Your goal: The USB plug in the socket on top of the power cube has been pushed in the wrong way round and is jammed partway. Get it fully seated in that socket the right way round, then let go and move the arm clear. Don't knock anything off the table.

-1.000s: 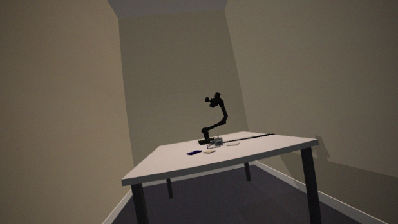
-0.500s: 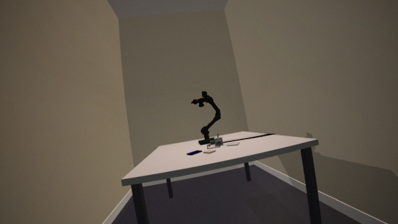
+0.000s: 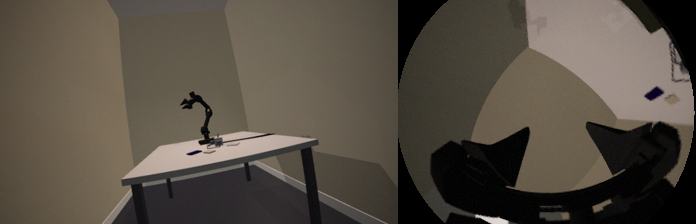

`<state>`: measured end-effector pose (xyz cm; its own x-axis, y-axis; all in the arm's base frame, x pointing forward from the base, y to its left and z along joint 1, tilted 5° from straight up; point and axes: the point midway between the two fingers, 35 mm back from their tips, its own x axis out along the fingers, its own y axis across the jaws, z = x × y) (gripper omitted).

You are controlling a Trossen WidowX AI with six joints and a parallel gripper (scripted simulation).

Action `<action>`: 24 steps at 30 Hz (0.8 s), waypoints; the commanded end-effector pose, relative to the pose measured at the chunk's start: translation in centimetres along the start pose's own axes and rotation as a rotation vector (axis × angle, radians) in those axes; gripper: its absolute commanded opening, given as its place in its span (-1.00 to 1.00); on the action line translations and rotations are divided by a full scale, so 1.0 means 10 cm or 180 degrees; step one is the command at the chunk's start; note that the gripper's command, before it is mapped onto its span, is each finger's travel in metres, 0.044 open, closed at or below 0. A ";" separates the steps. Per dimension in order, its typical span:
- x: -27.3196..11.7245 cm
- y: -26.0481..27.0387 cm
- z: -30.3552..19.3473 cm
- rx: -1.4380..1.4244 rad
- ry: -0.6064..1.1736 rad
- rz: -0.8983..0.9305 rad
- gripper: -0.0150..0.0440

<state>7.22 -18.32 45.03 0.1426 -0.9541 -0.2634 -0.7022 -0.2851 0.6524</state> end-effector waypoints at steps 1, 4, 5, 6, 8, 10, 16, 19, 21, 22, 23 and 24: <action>0.21 -0.69 -0.25 -0.0726 0.0104 -0.0718 1.00; 0.25 -1.14 -0.38 -0.1174 0.0203 -0.1136 1.00; 0.25 -1.29 -0.41 -0.1326 0.0240 -0.1272 1.00; 0.25 -1.44 -0.44 -0.1477 0.0279 -0.1406 1.00; 0.21 -1.75 -0.49 -0.1777 0.0356 -0.1668 1.00; 0.16 -2.05 -0.51 -0.2074 0.0431 -0.1924 1.00; -0.14 -2.91 -0.46 -0.2972 0.0670 -0.2652 1.00; -0.34 -3.30 -0.37 -0.3423 0.0792 -0.2993 1.00; -0.50 -3.54 -0.28 -0.3724 0.0872 -0.3213 1.00; -0.58 -3.66 -0.23 -0.3875 0.0912 -0.3320 1.00; -0.66 -3.77 -0.17 -0.4027 0.0952 -0.3427 1.00; -0.74 -3.88 -0.11 -0.4179 0.0991 -0.3532 1.00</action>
<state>33.14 -4.81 26.15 0.4287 -0.3091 -0.8489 0.6039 -0.6008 0.5237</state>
